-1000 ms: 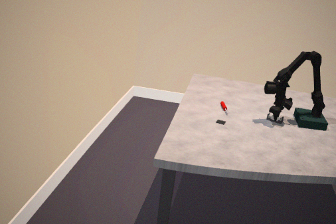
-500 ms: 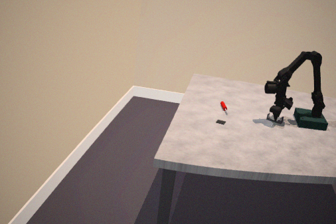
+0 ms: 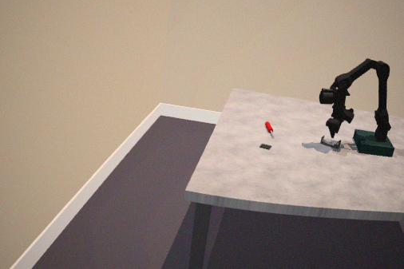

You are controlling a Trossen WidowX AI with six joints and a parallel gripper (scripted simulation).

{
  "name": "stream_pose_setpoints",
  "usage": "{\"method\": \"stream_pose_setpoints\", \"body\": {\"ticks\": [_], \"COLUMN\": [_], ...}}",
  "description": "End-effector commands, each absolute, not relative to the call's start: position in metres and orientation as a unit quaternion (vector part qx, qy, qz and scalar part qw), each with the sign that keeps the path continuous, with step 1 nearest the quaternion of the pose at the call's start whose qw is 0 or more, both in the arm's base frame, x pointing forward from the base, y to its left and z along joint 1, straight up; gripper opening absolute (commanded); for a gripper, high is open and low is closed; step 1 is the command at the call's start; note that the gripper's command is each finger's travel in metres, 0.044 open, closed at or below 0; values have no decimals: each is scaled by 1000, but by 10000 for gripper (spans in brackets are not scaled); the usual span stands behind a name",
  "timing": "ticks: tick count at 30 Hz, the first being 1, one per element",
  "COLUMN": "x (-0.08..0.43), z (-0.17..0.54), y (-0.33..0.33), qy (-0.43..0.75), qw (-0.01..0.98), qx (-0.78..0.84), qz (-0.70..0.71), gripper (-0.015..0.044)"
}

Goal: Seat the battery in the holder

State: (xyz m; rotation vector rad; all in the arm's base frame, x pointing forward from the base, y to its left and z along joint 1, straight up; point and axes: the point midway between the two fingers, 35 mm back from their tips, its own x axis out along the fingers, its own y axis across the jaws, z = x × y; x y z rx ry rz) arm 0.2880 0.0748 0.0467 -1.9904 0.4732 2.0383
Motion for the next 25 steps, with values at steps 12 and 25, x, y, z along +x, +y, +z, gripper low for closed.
{"method": "stream_pose_setpoints", "body": {"ticks": [12, 25], "x": [288, 288], "z": [91, 91], "y": [75, 75], "qy": [159, 159], "qw": [130, 130], "qx": [-690, -690], "qz": [693, 693], "gripper": [440, 440]}}
